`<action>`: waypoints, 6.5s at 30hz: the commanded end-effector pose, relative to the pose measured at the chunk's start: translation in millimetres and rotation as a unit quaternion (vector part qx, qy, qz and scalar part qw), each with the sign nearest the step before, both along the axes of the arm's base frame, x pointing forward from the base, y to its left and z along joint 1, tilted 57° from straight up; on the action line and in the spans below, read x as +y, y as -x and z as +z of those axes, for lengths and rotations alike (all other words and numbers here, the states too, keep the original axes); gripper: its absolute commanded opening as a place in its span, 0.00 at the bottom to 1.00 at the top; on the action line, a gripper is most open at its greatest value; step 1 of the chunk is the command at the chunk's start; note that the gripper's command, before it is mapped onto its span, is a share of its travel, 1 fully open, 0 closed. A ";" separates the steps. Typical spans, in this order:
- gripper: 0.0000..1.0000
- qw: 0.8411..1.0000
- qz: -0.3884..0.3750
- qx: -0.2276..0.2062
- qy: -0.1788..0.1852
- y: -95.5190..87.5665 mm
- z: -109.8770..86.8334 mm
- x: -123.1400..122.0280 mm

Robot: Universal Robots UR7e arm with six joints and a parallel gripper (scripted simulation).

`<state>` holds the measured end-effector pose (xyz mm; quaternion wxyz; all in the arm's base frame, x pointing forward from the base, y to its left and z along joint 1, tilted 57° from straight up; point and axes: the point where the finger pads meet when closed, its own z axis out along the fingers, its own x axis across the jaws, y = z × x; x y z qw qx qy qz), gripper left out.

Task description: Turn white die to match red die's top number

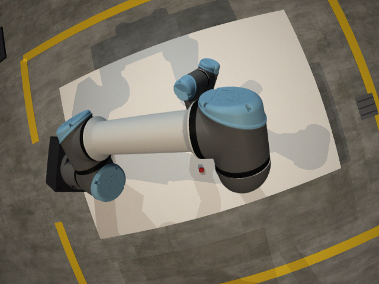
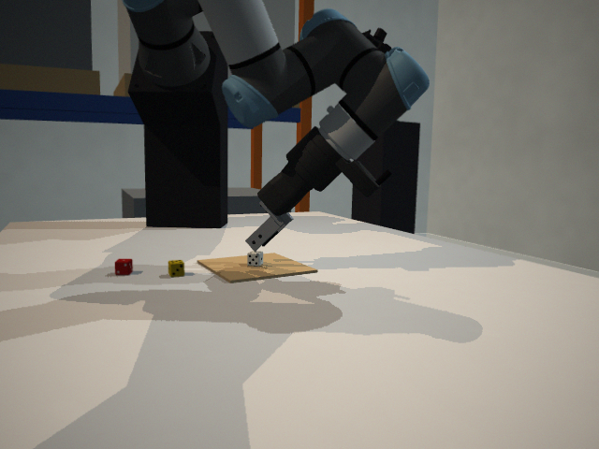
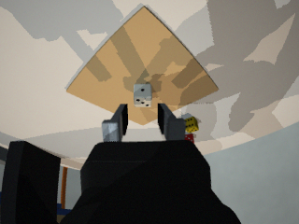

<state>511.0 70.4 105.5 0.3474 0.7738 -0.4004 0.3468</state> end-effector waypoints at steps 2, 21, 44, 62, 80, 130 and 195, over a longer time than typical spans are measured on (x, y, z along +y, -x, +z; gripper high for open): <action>0.70 1.000 0.001 -0.001 0.000 -7.3 -4.4 -1.9; 0.70 1.000 0.001 -0.001 0.000 -18.7 -12.4 -5.8; 0.70 1.000 0.001 -0.001 0.000 -19.0 -12.5 -5.8; 0.40 1.000 0.001 -0.001 0.000 -19.0 -12.5 -5.8; 0.40 1.000 0.001 -0.001 0.000 -19.0 -12.5 -5.8; 0.40 1.000 0.001 -0.001 0.000 36.5 25.9 12.7; 0.40 0.991 0.107 -0.050 -0.057 40.2 26.7 10.3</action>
